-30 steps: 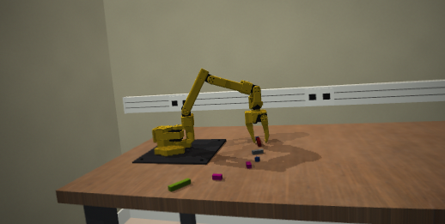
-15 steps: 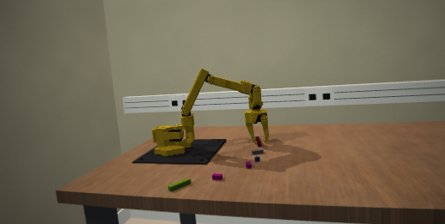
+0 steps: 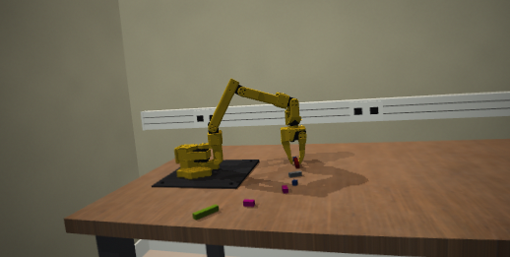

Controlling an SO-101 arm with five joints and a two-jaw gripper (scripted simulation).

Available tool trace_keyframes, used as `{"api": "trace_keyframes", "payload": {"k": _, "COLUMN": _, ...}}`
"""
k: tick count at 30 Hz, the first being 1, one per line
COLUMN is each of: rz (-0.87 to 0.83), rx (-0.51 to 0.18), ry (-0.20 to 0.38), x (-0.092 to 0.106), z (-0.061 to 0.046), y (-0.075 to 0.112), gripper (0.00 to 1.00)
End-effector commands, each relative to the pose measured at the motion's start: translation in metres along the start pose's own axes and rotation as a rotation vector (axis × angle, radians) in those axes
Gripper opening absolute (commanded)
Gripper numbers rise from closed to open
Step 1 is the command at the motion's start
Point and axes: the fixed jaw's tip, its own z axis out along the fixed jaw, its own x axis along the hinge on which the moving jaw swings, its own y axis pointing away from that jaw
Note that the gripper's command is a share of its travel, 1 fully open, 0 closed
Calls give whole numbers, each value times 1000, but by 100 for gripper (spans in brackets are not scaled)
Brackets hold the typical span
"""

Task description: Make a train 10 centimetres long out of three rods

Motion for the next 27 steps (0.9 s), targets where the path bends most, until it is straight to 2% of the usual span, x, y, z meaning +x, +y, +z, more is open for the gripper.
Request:
{"api": "trace_keyframes", "payload": {"k": 1, "rz": -7, "rx": -29, "ry": 3, "x": 1, "z": 6, "y": 5, "gripper": 6}}
{"api": "trace_keyframes", "payload": {"k": 8, "rz": -7, "rx": -29, "ry": 3, "x": 1, "z": 6, "y": 5, "gripper": 2}}
{"api": "trace_keyframes", "payload": {"k": 27, "rz": -7, "rx": -29, "ry": 3, "x": 1, "z": 6, "y": 5, "gripper": 0}}
